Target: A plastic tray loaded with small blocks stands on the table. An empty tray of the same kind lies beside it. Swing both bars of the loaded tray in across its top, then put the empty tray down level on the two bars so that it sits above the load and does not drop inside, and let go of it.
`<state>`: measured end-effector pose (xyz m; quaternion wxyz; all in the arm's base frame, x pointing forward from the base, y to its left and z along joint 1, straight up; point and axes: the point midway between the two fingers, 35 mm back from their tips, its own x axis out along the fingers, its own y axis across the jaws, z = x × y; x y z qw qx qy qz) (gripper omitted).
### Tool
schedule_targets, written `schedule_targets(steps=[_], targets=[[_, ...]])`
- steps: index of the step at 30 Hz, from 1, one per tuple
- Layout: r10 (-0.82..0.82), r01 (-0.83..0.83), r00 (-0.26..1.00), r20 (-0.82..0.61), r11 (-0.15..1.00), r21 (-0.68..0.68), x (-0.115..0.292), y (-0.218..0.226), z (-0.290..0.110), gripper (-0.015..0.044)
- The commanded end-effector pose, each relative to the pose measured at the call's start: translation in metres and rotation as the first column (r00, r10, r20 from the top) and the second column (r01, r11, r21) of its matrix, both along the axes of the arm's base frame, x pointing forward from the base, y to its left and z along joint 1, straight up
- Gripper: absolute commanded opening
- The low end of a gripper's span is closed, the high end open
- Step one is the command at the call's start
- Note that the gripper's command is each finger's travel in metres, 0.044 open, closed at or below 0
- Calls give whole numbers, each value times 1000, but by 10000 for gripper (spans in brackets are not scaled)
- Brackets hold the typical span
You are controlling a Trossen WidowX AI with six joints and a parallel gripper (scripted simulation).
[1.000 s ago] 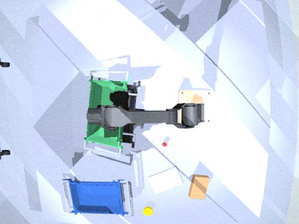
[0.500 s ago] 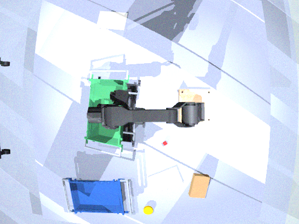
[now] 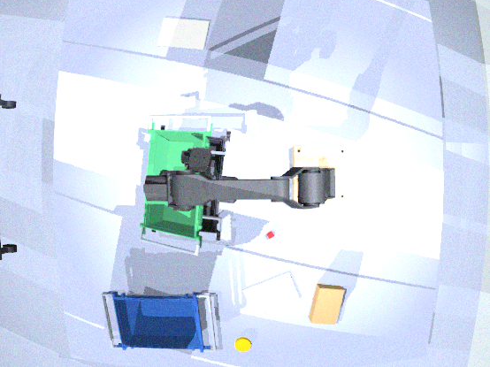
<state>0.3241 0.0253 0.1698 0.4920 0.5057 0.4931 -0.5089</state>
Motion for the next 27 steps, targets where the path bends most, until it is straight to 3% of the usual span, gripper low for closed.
schedule_targets(steps=[1,27], targets=[[-5,5,1000,31,1000,3,1,0,2,0],[-5,5,1000,31,1000,3,-5,0,-23,0]])
